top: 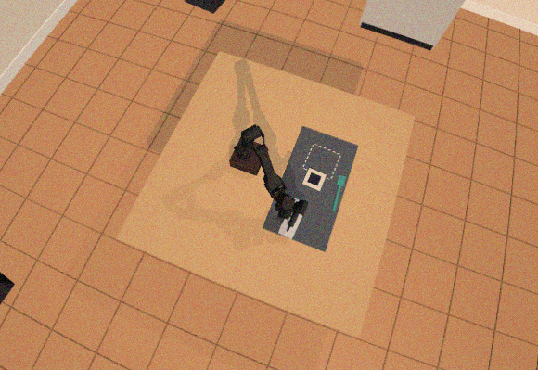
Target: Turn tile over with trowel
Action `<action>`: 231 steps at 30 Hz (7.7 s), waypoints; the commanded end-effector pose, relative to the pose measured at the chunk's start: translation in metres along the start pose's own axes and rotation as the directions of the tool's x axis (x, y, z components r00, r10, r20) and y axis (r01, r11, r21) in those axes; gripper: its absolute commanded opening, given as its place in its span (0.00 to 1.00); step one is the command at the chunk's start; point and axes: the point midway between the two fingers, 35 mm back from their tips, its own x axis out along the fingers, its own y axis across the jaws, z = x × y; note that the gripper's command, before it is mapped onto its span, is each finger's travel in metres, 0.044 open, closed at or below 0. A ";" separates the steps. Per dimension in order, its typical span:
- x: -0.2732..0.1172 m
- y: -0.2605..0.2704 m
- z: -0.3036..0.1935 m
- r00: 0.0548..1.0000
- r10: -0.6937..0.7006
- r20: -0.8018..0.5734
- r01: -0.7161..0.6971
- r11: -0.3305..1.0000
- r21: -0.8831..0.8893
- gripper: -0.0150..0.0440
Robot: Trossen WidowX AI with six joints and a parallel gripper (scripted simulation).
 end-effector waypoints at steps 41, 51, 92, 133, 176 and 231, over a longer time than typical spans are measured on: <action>0.013 0.003 -0.101 0.998 0.053 0.022 -0.052 0.997 -0.057 0.25; 0.025 -0.007 -0.097 0.998 0.053 0.023 -0.052 0.997 -0.057 0.25; 0.031 -0.013 -0.146 0.998 0.053 0.020 -0.052 0.997 -0.054 0.25; -0.011 0.031 -0.209 0.997 0.053 -0.051 -0.052 0.998 0.031 0.25; -0.026 0.049 -0.165 0.997 0.053 -0.048 -0.052 0.998 0.028 0.25; 0.001 0.035 -0.112 0.968 -0.169 0.186 0.079 0.908 0.412 0.25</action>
